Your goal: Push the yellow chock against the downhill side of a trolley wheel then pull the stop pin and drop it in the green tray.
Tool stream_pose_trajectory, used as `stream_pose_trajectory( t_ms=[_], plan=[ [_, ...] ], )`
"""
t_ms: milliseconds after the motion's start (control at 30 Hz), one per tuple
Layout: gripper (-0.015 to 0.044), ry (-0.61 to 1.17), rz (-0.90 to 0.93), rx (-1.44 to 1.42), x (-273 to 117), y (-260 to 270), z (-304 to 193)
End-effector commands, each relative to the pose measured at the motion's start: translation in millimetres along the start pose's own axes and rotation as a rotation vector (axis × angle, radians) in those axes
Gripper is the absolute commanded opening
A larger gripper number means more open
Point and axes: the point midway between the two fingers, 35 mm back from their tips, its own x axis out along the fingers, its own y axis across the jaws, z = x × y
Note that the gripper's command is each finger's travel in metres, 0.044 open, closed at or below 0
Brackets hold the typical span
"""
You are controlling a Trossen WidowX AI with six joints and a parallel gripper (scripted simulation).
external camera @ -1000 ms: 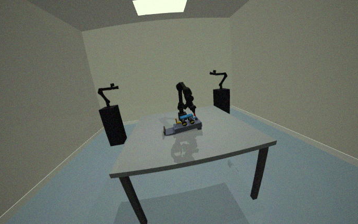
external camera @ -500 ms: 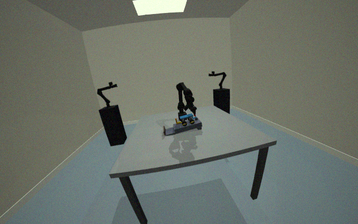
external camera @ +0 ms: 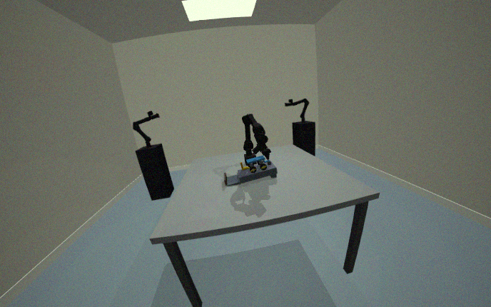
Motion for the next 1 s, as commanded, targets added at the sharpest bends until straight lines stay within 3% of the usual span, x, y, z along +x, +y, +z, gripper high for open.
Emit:
stream_pose_trajectory(
  t_ms=[0, 100, 267, 533, 967],
  plan=[
    [0.0190, 0.001, -0.010, 0.006, 7.2, -2.2, 0.8],
    [0.0190, 0.001, -0.010, 0.006, 7.5, -2.3, 0.8],
    [0.0059, 0.000, -0.003, 0.001, 4.2, -1.0, 0.4],
    [0.0005, 0.000, -0.003, 0.001, 4.2, -1.0, 0.4],
    [0.0000, 0.001, -0.009, 0.006, -5.2, -2.5, -0.8]
  ],
)
